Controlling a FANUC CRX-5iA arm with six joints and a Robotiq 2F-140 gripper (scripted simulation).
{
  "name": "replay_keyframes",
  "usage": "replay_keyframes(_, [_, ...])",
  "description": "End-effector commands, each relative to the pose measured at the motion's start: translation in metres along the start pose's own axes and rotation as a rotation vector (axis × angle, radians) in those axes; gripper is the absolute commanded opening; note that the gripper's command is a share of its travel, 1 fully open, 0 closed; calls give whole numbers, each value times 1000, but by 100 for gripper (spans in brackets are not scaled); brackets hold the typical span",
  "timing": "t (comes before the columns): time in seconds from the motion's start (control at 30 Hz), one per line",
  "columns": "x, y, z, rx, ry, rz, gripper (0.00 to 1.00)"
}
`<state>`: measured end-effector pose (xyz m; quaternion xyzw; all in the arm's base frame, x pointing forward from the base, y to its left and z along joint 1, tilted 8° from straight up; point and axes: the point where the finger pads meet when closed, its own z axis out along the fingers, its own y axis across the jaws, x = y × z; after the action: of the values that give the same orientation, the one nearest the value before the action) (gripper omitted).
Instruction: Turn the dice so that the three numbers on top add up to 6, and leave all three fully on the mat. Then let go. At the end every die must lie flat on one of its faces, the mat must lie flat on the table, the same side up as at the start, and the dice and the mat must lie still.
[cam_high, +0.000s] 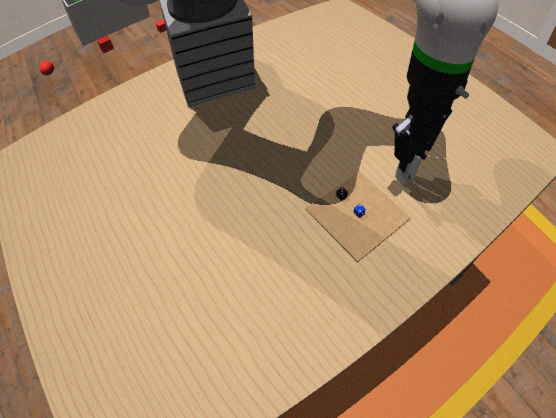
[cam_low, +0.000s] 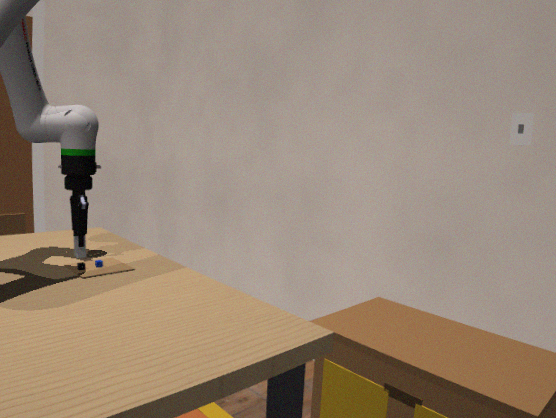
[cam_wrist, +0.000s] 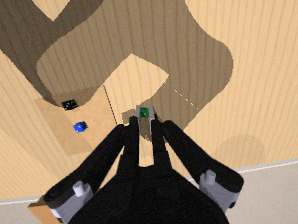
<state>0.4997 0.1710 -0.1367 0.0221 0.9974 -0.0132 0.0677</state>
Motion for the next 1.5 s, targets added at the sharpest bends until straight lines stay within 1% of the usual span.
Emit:
replay_keyframes(0.0, [0, 0, 0, 0, 0, 0, 7])
replay_keyframes(1.1, [0, 0, -2, 0, 0, 0, 7])
replay_keyframes(1.17, [0, 0, -6, 0, 0, 0, 7])
replay_keyframes(1.27, [0, 0, -20, 0, 0, 0, 7])
replay_keyframes(1.47, [0, 0, -63, 0, 0, 0, 7])
